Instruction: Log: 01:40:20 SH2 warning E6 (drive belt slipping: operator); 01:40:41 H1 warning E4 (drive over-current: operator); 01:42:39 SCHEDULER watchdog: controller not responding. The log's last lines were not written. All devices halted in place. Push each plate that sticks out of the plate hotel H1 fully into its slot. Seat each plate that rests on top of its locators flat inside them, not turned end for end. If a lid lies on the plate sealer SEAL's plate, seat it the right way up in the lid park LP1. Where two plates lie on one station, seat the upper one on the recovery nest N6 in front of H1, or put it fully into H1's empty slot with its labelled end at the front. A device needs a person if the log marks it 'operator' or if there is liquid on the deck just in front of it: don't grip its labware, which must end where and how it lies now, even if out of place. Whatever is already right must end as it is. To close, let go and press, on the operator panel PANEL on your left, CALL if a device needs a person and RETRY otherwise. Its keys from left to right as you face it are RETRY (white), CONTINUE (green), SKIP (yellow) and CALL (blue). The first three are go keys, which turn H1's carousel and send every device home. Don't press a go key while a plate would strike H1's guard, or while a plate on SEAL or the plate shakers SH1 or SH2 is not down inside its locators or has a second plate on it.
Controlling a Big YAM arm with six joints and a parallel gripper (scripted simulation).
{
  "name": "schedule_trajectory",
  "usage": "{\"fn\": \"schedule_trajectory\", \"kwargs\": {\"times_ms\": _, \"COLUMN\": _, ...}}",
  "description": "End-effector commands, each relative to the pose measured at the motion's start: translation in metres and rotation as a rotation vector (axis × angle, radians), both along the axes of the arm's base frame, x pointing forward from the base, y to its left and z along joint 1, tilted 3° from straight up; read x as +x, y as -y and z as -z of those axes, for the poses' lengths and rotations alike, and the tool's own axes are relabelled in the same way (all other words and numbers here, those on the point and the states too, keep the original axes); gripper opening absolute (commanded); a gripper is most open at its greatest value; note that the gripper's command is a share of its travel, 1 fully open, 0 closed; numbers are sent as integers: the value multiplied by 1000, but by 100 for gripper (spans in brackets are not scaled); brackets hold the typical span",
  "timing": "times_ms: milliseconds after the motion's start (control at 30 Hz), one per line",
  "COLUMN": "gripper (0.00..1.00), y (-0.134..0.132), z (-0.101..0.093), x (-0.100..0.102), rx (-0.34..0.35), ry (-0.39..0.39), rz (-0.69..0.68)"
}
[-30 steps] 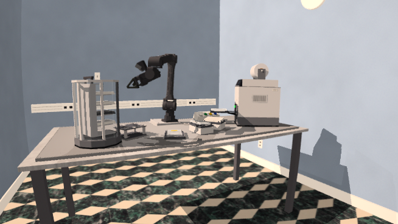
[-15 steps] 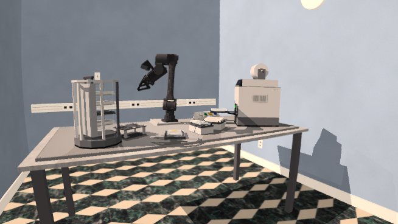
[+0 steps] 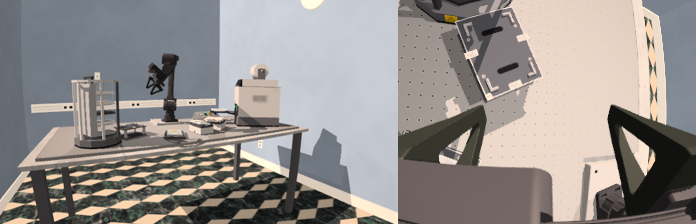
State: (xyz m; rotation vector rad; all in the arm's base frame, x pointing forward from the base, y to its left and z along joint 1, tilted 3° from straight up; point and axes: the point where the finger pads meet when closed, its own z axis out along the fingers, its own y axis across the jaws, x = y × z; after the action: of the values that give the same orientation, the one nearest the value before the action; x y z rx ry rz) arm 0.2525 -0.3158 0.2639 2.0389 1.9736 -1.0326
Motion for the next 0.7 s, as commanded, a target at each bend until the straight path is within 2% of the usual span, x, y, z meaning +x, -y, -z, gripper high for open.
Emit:
{"fn": "schedule_trajectory", "kwargs": {"times_ms": 0, "gripper": 100, "y": -18, "z": -4, "x": 6, "rx": 59, "ry": -23, "rz": -120}}
{"fn": "schedule_trajectory", "kwargs": {"times_ms": 100, "gripper": 100, "y": -32, "z": -1, "x": 11, "rx": 115, "ry": -26, "rz": -192}}
{"fn": "schedule_trajectory", "kwargs": {"times_ms": 167, "gripper": 100, "y": -32, "z": -1, "x": 11, "rx": 115, "ry": -26, "rz": -192}}
{"fn": "schedule_trajectory", "kwargs": {"times_ms": 667, "gripper": 100, "y": -105, "z": 11, "x": 28, "rx": 388, "ry": -42, "rz": -583}}
